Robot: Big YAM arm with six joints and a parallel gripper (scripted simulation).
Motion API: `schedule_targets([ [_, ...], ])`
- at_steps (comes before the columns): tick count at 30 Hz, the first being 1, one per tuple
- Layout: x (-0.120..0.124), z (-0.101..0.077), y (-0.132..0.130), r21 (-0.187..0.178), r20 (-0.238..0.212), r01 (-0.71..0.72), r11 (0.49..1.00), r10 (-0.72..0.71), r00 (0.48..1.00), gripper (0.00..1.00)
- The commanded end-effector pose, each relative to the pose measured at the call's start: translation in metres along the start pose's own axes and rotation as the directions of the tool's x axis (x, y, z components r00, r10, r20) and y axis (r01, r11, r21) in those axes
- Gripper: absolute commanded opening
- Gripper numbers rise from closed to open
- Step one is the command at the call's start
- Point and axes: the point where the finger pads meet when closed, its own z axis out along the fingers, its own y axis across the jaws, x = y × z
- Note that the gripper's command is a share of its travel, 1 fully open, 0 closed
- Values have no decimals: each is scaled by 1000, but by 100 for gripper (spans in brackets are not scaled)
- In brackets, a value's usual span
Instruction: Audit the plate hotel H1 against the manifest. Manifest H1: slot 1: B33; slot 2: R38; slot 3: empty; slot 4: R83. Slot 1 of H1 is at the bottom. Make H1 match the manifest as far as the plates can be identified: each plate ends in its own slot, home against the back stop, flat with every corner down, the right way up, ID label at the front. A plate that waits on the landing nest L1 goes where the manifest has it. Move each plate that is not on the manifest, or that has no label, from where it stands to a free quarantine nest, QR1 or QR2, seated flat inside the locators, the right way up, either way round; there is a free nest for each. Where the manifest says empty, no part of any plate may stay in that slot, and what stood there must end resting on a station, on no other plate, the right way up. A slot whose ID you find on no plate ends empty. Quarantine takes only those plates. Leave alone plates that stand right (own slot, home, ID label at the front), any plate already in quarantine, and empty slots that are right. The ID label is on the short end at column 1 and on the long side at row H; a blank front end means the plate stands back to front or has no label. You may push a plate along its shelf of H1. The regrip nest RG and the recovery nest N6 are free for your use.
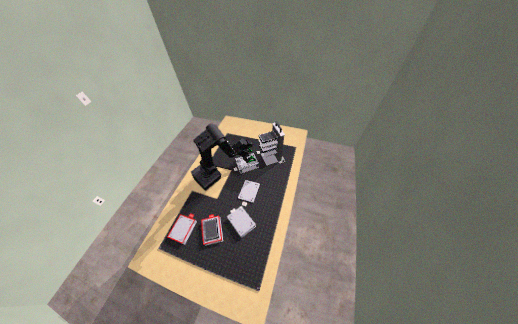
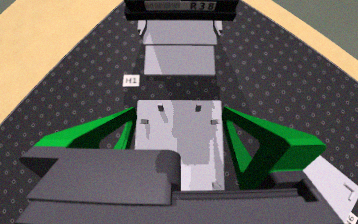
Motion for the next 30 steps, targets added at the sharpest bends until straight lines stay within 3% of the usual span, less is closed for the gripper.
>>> schedule_targets([
  [1, -13, -7, 2, -6, 49, -32, 999, 33, 998, 100],
  [7, -8, -11, 2, -6, 49, -32, 999, 32, 998, 100],
  [10, -1, -16, 3, -8, 22, -16, 1000, 16, 1000, 100],
  [24, 2, -36, 3, -7, 21, -17, 1000, 17, 1000, 100],
  [25, -10, -34, 5, -7, 40, -29, 1000, 29, 999, 100],
  [27, 2, -41, 3, -7, 21, -17, 1000, 17, 1000, 100],
  [30, 3, -45, 3, -7, 21, -17, 1000, 17, 1000, 100],
])
